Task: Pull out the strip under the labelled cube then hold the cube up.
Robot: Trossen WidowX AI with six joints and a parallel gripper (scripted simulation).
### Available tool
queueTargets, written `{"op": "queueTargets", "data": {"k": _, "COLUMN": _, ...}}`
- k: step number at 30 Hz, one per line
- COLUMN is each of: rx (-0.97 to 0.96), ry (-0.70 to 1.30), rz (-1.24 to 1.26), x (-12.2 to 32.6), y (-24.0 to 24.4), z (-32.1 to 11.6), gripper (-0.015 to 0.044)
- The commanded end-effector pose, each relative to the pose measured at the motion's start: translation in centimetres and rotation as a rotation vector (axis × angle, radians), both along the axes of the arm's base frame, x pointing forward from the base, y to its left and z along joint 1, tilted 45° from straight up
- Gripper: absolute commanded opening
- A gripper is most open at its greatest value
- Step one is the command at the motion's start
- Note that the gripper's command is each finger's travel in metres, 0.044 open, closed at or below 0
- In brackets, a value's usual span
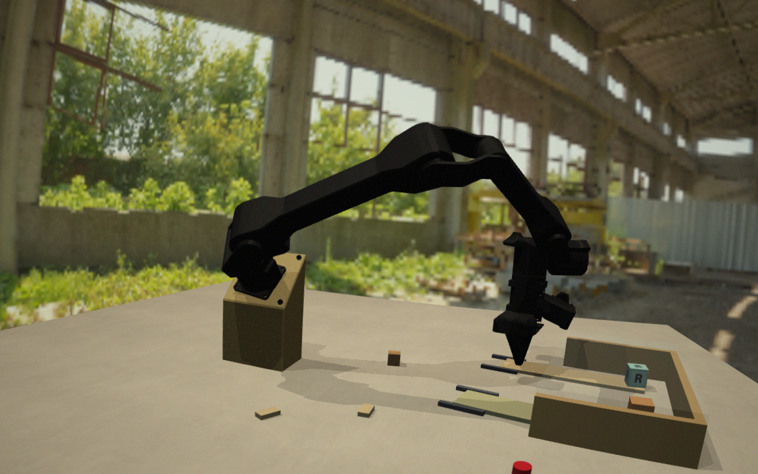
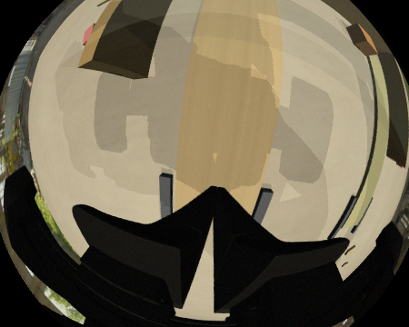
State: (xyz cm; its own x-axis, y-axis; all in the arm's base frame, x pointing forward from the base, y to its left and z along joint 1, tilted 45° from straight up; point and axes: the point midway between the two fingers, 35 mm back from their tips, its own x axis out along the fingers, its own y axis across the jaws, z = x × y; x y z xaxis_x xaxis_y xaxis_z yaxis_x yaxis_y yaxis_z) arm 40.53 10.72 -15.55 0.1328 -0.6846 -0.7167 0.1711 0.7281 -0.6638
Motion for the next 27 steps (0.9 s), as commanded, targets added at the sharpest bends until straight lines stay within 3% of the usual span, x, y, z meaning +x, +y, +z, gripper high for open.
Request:
{"op": "queueTargets", "data": {"k": 1, "rx": -0.003, "ry": 0.000, "rz": 0.002, "x": 0.13, "y": -0.21, "z": -0.11, "gripper": 0.0000}}
{"op": "queueTargets", "data": {"k": 27, "rx": -0.002, "ry": 0.000, "rz": 0.002, "x": 0.59, "y": -0.18, "z": -0.42, "gripper": 0.0000}}
